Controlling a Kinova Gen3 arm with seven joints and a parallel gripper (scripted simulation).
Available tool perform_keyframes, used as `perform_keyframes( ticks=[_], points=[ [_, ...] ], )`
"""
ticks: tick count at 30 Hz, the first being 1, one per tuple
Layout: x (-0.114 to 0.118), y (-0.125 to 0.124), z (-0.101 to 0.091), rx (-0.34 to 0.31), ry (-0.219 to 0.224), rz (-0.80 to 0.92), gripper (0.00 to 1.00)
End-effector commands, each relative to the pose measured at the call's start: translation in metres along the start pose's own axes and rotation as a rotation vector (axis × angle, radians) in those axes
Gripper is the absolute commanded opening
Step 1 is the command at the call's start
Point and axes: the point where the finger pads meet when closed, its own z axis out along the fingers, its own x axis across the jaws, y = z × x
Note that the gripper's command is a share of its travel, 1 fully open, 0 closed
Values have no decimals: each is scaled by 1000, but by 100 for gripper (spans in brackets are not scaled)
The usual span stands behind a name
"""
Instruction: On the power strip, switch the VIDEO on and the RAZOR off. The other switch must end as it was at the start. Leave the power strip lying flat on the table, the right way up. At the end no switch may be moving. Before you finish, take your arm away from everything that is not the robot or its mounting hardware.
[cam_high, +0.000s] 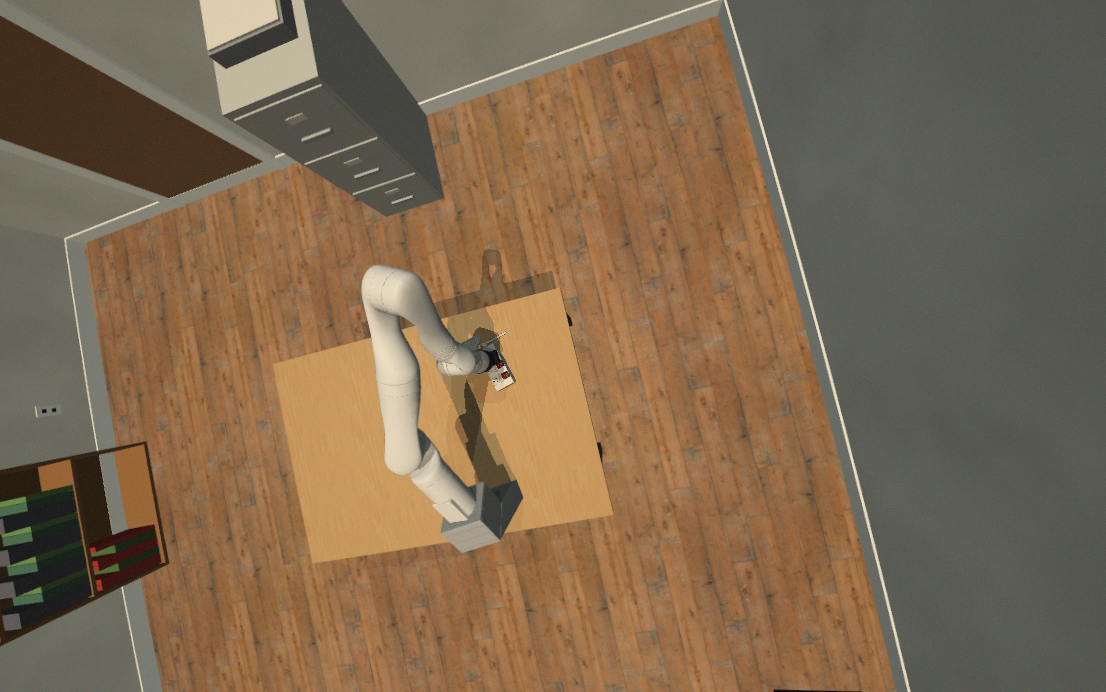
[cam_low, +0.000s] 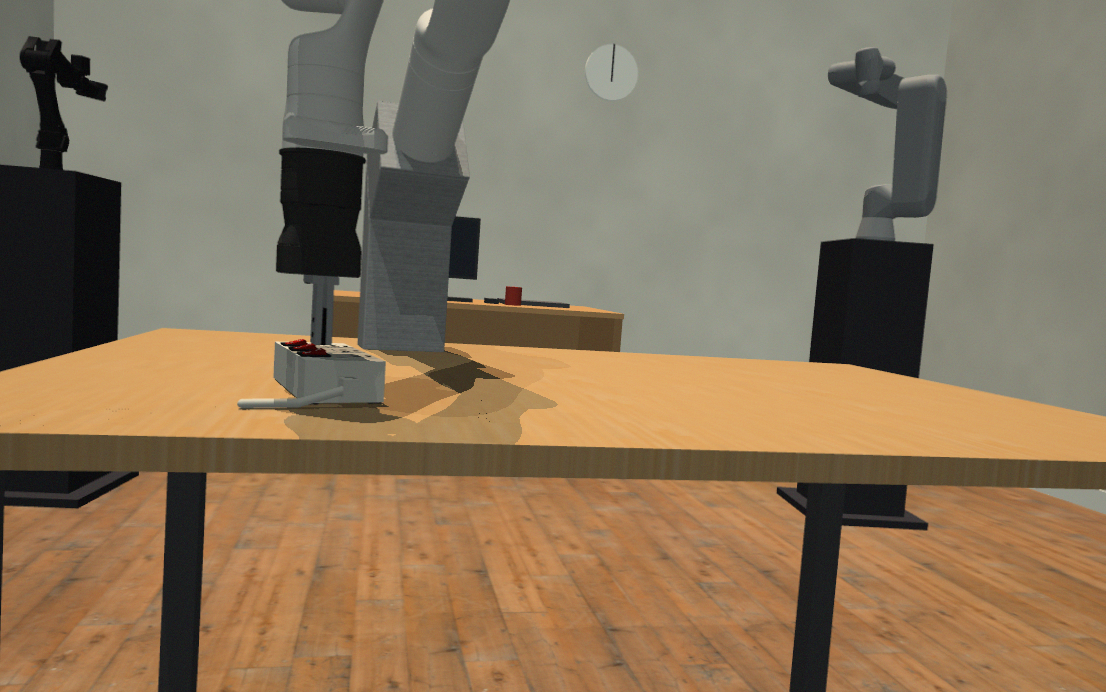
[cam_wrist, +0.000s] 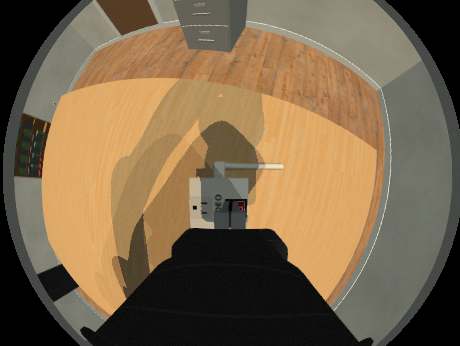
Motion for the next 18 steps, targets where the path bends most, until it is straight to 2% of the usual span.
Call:
perform_keyframes(
  ticks=[1, 18],
  points=[
    [-1, 1, -1, -1, 1, 0, 0],
    [0, 0, 2, 1, 2, 0, 0]
  ],
)
